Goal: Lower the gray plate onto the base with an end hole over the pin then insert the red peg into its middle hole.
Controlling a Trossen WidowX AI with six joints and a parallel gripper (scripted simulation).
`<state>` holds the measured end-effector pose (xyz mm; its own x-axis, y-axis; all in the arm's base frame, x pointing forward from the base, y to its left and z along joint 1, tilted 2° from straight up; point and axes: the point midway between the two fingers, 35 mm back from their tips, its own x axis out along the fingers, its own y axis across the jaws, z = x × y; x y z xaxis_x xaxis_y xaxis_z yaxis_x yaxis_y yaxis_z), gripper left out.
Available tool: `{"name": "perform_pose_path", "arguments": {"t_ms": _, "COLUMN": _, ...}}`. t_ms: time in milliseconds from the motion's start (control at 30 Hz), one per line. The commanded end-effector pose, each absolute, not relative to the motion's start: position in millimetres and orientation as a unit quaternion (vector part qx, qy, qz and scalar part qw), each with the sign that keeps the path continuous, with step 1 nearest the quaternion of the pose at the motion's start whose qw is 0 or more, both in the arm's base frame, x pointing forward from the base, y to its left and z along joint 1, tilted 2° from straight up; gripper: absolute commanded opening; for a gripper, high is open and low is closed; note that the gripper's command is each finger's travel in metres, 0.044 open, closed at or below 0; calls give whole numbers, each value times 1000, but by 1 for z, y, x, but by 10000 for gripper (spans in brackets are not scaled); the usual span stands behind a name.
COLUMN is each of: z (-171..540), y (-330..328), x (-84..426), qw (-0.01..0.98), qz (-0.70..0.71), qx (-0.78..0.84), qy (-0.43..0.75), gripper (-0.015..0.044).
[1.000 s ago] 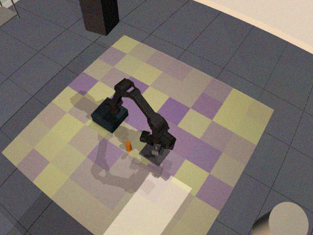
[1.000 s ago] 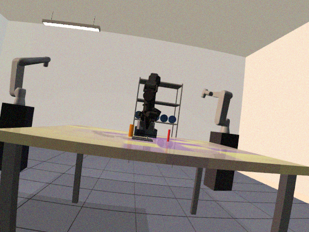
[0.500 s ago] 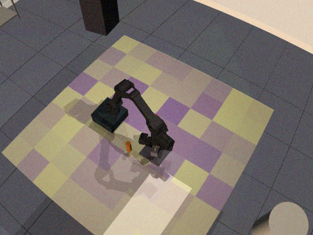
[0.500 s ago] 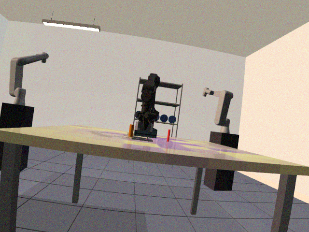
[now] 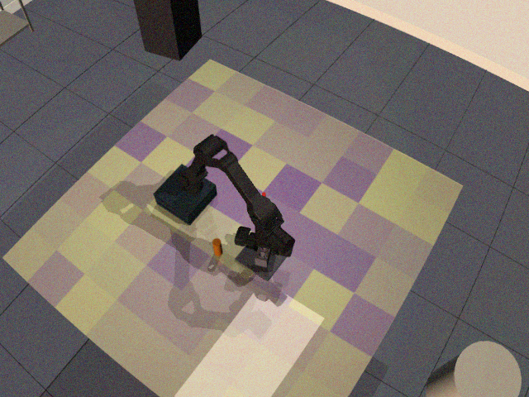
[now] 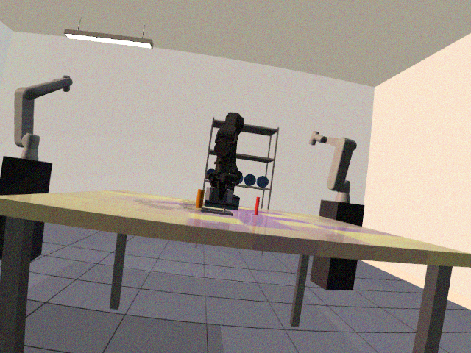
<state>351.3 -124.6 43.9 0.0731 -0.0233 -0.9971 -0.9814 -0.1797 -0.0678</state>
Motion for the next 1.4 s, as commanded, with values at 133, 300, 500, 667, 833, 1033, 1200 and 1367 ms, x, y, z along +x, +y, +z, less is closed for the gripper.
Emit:
{"name": "perform_pose_path", "arguments": {"t_ms": 133, "z": 35, "y": -125, "x": 350, "qw": 460, "qz": 521, "qx": -566, "qy": 443, "gripper": 0}}
{"name": "perform_pose_path", "arguments": {"t_ms": 300, "z": 28, "y": -125, "x": 351, "qw": 460, "qz": 521, "qx": -566, "qy": 443, "gripper": 0}}
{"name": "perform_pose_path", "arguments": {"t_ms": 500, "z": 18, "y": -125, "x": 352, "qw": 460, "qz": 521, "qx": -566, "qy": 443, "gripper": 0}}
{"name": "perform_pose_path", "arguments": {"t_ms": 667, "z": 17, "y": -125, "x": 352, "qw": 462, "qz": 519, "qx": -566, "qy": 443, "gripper": 0}}
{"name": "perform_pose_path", "arguments": {"t_ms": 833, "z": 17, "y": -125, "x": 352, "qw": 462, "qz": 519, "qx": -566, "qy": 443, "gripper": 0}}
{"name": "perform_pose_path", "arguments": {"t_ms": 1033, "z": 17, "y": -125, "x": 352, "qw": 462, "qz": 519, "qx": -566, "qy": 443, "gripper": 131}}
{"name": "perform_pose_path", "arguments": {"t_ms": 1200, "z": 17, "y": -125, "x": 352, "qw": 462, "qz": 519, "qx": -566, "qy": 443, "gripper": 263}}
{"name": "perform_pose_path", "arguments": {"t_ms": 1367, "z": 17, "y": -125, "x": 352, "qw": 462, "qz": 519, "qx": -566, "qy": 443, "gripper": 394}}
